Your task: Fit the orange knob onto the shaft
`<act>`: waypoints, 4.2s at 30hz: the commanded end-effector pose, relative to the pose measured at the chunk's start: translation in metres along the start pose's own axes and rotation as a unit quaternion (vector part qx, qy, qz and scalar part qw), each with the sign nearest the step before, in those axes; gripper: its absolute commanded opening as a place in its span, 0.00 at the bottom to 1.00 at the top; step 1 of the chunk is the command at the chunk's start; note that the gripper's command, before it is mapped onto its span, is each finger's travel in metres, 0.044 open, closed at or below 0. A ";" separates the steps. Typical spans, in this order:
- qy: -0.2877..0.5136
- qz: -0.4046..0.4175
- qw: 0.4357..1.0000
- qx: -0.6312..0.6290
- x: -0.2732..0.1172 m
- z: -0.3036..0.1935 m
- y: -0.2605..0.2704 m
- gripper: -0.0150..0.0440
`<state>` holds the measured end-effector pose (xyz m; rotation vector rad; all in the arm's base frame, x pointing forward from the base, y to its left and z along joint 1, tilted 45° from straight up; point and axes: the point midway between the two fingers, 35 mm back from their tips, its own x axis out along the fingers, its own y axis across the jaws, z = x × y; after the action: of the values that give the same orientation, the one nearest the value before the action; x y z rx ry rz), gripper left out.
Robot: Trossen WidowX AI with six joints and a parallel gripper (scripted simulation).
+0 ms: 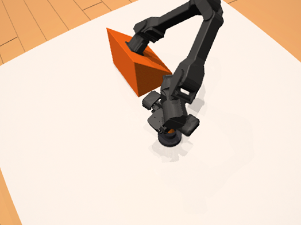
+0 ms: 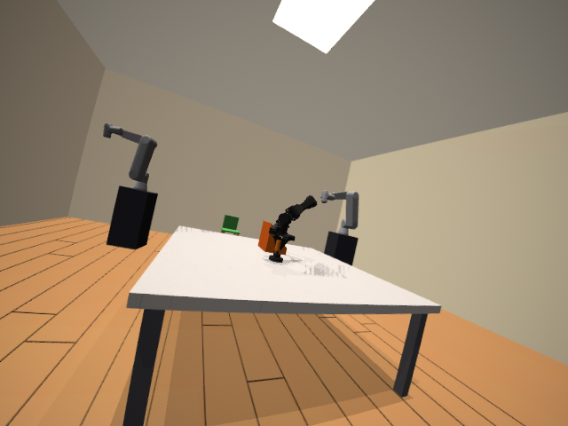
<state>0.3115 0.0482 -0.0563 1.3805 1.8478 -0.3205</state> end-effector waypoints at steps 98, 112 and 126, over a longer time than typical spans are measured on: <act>0.000 0.000 0.977 0.211 -0.003 0.000 0.000 0.25; 0.000 0.000 0.950 0.312 -0.001 0.000 0.001 0.25; 0.000 0.000 0.950 0.312 0.000 0.000 0.000 0.25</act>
<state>0.3118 0.0481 -0.0562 1.7813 1.8214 -0.9616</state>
